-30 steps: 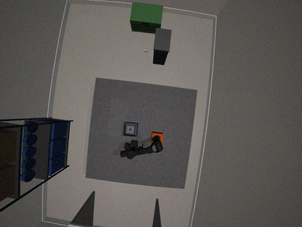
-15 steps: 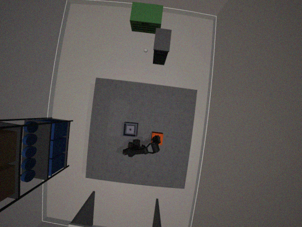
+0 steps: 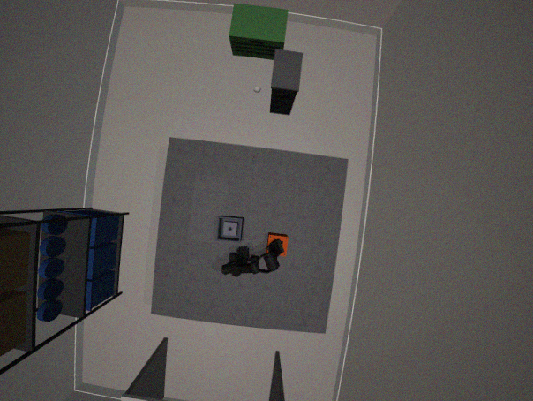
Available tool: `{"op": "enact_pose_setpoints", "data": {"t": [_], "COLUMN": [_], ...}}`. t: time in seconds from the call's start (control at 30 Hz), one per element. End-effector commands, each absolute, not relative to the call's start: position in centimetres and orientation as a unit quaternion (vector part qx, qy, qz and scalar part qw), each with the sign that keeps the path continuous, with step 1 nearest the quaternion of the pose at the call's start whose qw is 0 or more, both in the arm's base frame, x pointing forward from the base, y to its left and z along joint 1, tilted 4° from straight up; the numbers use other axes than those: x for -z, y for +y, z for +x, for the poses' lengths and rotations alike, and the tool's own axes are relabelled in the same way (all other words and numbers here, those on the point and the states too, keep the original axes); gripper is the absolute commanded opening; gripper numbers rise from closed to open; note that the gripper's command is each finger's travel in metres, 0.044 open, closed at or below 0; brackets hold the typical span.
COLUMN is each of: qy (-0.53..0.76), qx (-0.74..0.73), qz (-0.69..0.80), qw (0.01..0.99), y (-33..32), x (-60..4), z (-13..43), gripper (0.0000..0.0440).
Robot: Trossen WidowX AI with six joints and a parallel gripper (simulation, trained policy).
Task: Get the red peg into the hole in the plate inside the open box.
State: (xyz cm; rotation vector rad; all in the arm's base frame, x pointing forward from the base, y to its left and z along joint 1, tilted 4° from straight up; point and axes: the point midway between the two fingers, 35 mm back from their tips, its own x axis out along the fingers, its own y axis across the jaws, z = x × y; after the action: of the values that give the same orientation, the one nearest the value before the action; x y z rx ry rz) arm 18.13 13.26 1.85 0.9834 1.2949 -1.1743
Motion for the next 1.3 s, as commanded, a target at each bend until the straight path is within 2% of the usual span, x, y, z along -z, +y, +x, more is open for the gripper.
{"op": "enact_pose_setpoints", "data": {"t": [0.0, 0.17, 0.3, 0.43, 0.83, 1.27], "qy": [0.548, 0.555, 0.562, 0.571, 0.614, 0.602], "qx": [0.481, 0.466, 0.459, 0.457, 0.436, 0.394], "qz": [0.405, 0.398, 0.39, 0.382, 0.363, 0.344], "qw": [0.55, 0.562, 0.568, 0.565, 0.548, 0.603], "y": [13.3, 13.4, 13.4, 13.3, 13.8, 13.0], "x": [-0.5, 1.0, 1.9, 2.6, 2.8, -0.3], "z": [17.6, 16.9, 16.3, 15.6, 15.3, 16.4], "gripper": [0.0438, 0.0432, 0.0386, 0.0305, 0.0, 0.0]}}
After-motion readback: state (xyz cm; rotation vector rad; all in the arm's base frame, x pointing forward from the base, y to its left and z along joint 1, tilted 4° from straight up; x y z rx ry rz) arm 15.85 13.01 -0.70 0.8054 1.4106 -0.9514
